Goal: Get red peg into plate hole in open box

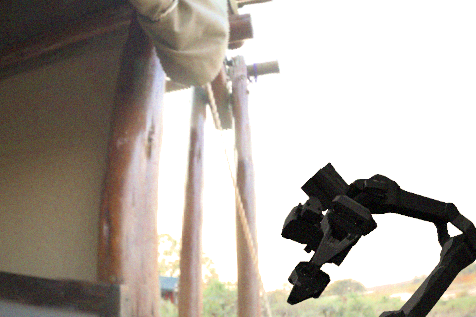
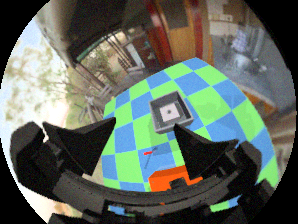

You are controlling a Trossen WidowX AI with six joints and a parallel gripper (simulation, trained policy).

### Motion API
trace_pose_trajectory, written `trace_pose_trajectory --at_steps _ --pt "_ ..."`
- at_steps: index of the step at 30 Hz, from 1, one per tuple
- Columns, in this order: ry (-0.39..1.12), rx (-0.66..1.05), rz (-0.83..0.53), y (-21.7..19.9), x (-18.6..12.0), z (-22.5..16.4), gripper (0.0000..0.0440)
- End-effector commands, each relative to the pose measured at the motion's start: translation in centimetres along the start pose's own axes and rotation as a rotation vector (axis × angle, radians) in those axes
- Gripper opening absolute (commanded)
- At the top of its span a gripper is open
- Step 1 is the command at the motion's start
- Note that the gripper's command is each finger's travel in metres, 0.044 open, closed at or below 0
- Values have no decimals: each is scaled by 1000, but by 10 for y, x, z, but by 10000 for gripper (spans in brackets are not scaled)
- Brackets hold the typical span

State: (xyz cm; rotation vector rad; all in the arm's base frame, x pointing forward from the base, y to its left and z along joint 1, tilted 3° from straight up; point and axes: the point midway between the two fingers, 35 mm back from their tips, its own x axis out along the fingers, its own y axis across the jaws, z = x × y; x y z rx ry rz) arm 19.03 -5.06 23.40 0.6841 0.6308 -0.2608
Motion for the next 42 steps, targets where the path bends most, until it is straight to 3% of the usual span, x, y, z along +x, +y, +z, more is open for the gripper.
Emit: trace_pose_trajectory --at_steps 1,22,42 --pt "95 39 -50 -1 8 -9 440" --pt "604 148 -500 -3 46 -85 440" --pt "726 20 -896 8 66 -161 440"
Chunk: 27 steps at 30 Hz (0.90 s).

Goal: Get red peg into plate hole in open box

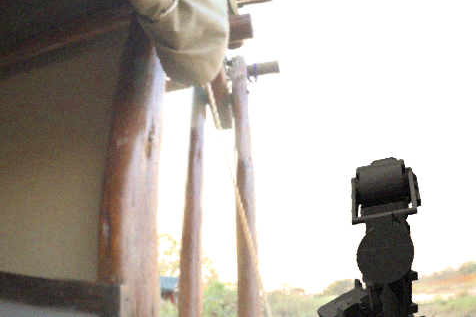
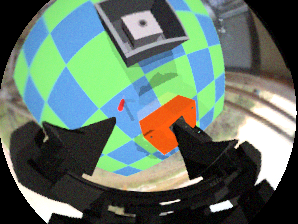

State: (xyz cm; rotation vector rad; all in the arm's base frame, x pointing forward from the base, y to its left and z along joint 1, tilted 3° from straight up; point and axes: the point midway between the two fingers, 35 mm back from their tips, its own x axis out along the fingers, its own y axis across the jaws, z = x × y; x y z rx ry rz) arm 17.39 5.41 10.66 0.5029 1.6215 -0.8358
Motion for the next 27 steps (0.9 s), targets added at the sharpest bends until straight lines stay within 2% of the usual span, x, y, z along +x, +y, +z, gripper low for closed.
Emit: trace_pose_trajectory --at_steps 1,13,27 --pt "-14 -7 -53 6 8 -7 440" --pt "-47 -68 -144 26 45 -21 440" --pt "-113 -109 -112 51 102 -18 440"
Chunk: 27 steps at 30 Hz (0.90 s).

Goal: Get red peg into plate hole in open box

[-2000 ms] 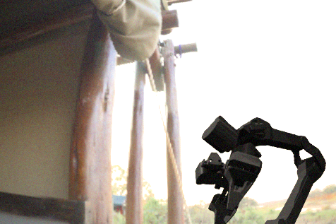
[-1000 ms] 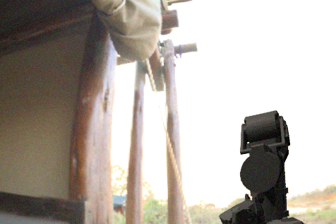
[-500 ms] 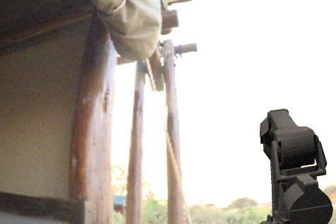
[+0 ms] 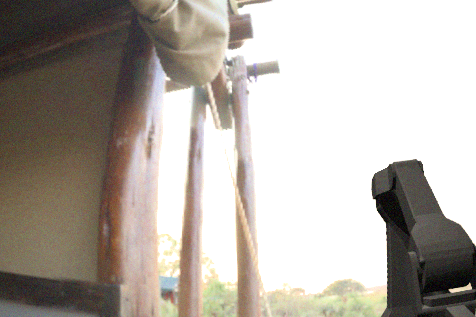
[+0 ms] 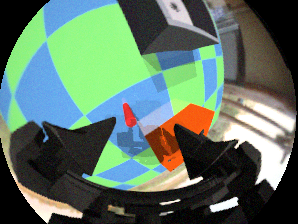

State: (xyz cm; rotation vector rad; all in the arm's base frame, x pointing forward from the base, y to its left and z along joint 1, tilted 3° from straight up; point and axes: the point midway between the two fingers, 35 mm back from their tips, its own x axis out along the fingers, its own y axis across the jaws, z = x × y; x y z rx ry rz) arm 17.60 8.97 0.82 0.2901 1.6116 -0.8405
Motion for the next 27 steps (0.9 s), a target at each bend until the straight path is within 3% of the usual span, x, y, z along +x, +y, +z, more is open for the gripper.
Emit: trace_pose_trajectory --at_steps 1,7,9,24,27 --pt "-25 1 9 6 16 1 440" --pt "-54 -2 36 15 37 4 437" --pt "-58 -4 39 17 43 4 415" --pt "-33 -7 -25 15 69 0 30" --pt "-41 -6 -39 14 66 3 0"
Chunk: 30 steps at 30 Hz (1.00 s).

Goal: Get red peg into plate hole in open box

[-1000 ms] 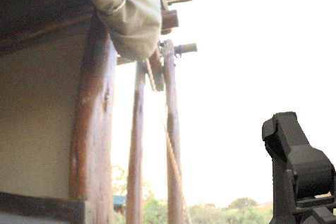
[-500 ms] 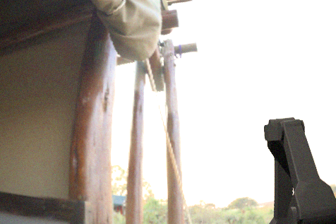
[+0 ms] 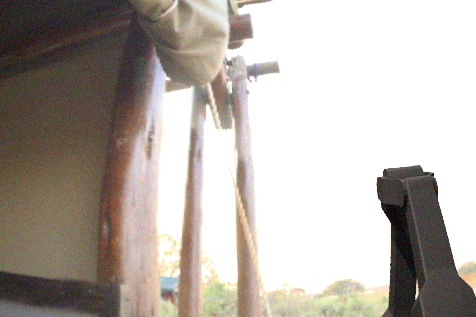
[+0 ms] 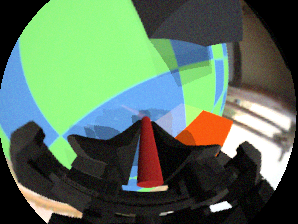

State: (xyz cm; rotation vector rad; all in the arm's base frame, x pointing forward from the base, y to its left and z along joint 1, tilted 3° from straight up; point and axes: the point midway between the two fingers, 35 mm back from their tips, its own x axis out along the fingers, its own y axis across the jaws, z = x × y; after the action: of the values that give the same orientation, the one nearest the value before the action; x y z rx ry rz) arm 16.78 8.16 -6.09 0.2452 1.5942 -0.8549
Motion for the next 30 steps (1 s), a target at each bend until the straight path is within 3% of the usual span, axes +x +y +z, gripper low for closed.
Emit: trace_pose_trajectory --at_steps 1,19,30 --pt "-22 7 -9 1 -5 7 0" --pt "-127 47 -25 -17 -72 52 0" --pt "-170 155 -4 -30 -109 93 0"
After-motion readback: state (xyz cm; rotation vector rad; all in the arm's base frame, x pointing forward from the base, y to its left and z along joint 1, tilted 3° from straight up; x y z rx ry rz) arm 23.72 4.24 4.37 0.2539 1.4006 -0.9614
